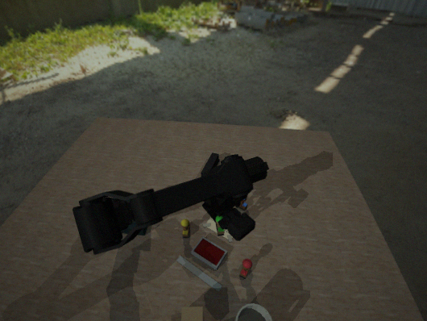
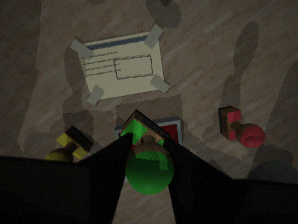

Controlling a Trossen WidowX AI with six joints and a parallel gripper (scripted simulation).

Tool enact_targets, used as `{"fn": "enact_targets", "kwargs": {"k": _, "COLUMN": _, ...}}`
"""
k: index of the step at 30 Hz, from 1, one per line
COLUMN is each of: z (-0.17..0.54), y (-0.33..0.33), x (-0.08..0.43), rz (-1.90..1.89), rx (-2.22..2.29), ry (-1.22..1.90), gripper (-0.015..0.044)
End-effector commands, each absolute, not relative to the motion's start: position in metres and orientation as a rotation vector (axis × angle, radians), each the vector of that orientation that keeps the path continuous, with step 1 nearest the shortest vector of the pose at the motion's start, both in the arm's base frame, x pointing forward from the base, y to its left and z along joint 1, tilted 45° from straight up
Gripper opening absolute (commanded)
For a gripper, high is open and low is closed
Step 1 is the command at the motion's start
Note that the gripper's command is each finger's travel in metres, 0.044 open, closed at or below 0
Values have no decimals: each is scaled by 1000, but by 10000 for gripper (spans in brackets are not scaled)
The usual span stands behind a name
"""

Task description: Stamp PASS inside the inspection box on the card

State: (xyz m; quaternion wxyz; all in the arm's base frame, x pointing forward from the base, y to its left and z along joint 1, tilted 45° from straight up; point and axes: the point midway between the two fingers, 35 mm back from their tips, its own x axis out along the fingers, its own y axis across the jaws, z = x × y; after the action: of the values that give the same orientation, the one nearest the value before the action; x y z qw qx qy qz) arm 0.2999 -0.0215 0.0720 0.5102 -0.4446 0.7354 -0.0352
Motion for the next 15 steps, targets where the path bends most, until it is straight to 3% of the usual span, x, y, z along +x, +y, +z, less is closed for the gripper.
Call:
{"fn": "enact_targets", "kwargs": {"k": 1, "z": 66, "y": -16, "x": 305, "rz": 26, "rx": -1155, "ry": 1795, "gripper": 0}}
{"fn": "enact_targets", "kwargs": {"k": 15, "z": 44, "y": 4, "x": 319, "rz": 483, "rx": -1487, "ry": 1842, "gripper": 0}}
